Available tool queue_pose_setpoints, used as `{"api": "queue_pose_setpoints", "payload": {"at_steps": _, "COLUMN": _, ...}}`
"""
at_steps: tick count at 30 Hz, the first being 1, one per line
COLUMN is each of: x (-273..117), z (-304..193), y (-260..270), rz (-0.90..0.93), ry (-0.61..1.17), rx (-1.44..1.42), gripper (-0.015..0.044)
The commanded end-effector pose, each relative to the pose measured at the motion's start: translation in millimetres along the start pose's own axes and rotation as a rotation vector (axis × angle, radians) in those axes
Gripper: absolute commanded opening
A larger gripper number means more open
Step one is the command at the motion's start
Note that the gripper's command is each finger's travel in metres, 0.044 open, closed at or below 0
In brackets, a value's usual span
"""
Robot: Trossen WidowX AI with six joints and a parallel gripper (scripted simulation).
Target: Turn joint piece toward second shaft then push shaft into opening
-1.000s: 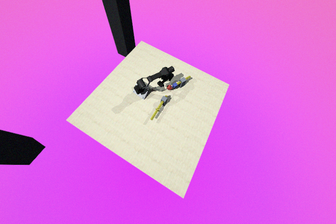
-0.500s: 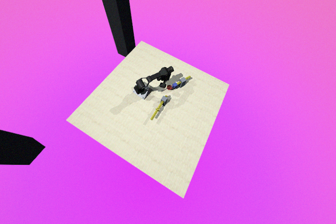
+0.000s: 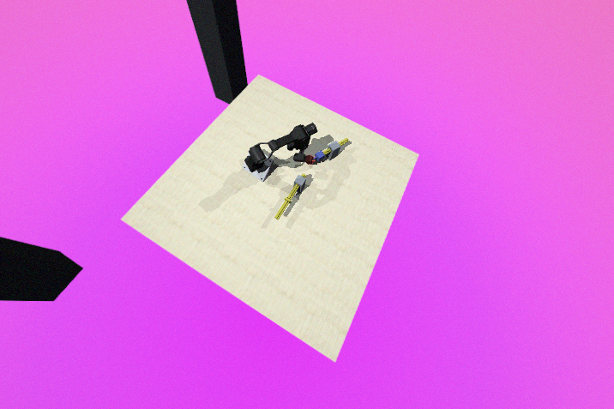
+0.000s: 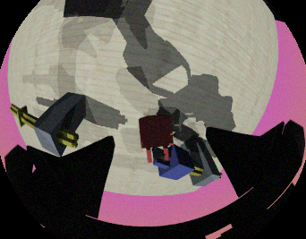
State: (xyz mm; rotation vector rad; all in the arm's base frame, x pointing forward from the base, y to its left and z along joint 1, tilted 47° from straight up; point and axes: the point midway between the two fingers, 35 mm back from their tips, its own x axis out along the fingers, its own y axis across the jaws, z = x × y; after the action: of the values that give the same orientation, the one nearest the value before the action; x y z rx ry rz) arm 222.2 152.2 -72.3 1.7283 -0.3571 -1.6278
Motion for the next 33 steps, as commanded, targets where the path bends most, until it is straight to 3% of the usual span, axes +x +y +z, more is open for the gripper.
{"api": "queue_pose_setpoints", "payload": {"at_steps": 1, "x": 20.8, "z": 6.4, "y": 1.3, "rz": 0.012, "ry": -0.010, "rx": -0.012, "gripper": 0.0440}}
{"api": "queue_pose_setpoints", "payload": {"at_steps": 10, "x": 59.4, "z": 20.1, "y": 3.7, "rz": 0.015, "ry": -0.011, "rx": -0.011, "gripper": 0.0440}}
{"api": "queue_pose_setpoints", "payload": {"at_steps": 33, "x": 83.4, "z": -8.9, "y": 4.6, "rz": 0.016, "ry": -0.010, "rx": -0.010, "gripper": 0.0440}}
